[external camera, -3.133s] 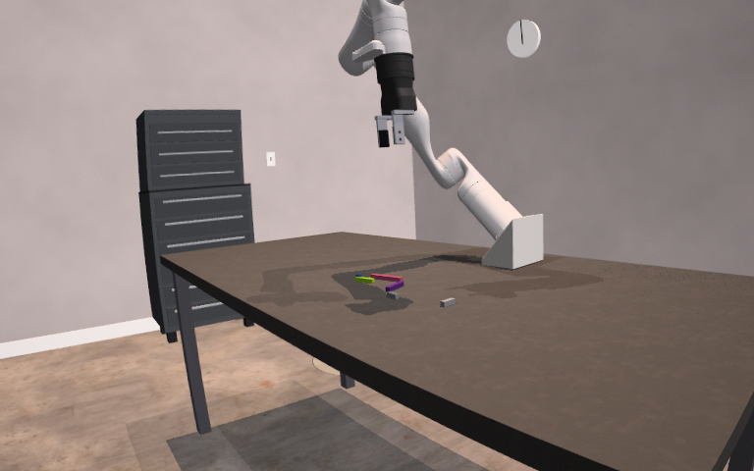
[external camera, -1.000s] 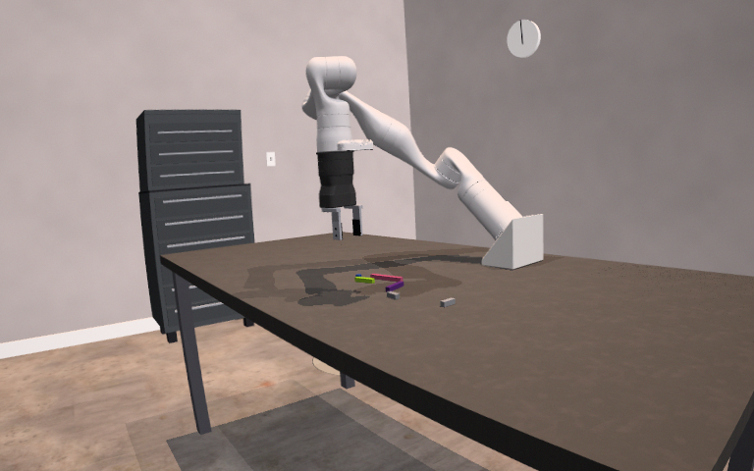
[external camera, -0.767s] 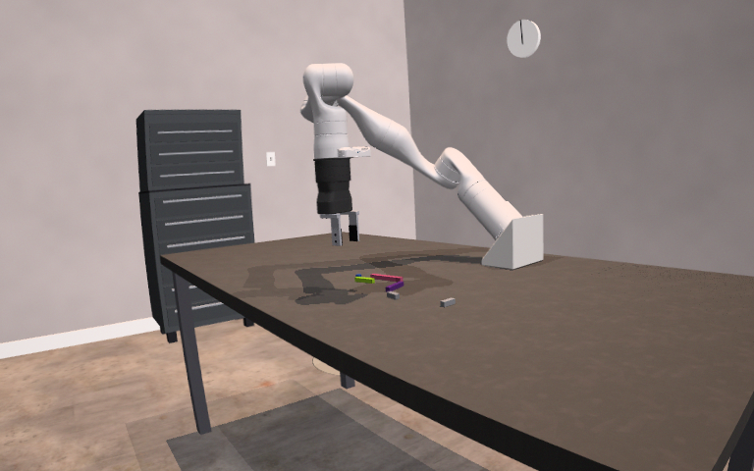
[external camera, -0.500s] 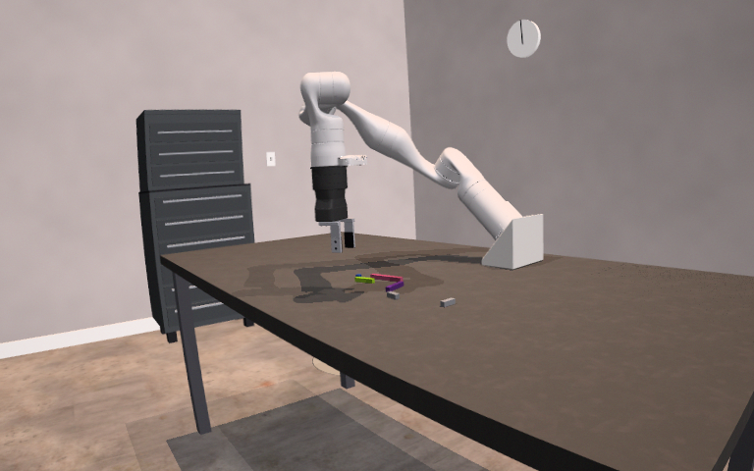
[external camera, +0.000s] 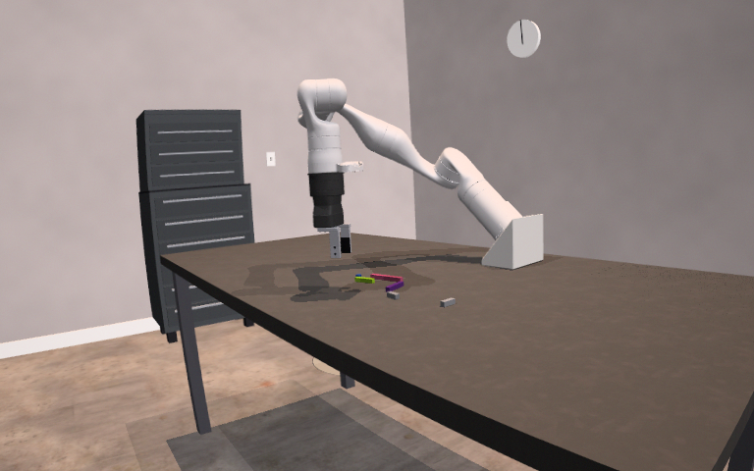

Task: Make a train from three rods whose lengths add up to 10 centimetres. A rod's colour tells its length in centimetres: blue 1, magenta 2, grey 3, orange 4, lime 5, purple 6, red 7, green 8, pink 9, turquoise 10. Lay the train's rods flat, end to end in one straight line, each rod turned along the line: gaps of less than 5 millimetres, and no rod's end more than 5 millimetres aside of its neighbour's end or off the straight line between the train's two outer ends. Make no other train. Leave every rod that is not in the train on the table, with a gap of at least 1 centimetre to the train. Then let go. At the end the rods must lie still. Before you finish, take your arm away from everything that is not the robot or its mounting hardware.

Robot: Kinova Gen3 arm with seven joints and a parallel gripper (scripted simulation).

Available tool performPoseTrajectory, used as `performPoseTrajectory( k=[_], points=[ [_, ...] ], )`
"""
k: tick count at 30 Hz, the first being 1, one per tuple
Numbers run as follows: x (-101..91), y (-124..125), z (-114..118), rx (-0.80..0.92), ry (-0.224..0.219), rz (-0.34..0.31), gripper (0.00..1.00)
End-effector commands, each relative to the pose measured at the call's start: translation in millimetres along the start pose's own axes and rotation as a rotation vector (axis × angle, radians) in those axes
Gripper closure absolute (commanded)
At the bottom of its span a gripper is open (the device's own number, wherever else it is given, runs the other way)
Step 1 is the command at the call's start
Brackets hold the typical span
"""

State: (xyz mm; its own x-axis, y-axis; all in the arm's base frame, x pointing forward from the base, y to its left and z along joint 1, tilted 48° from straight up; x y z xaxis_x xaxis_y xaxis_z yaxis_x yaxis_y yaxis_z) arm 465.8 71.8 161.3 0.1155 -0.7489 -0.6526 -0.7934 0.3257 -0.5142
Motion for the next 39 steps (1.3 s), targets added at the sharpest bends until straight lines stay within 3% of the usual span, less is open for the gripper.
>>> performPoseTrajectory(
  k=[1,39],
  points=[
    [-0.7,-2.7,-0.1,-0.005,-0.011,-0.002,0.0],
    [5.4,-5.5,-4.8,-0.077,-0.014,-0.004,0.0]
  ],
)
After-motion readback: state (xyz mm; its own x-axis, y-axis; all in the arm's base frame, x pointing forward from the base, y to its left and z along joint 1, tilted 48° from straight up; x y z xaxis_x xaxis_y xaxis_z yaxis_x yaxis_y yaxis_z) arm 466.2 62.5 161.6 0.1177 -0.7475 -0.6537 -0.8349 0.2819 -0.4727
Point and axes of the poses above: the point where the finger pads meet when closed, its own x axis out along the fingers, its own z axis across the jaws, y = z × x, the point moved 8 cm from there along -x, back along the fingers, and after that the axes turned 15 degrees about -x, right-handed, at the moved point
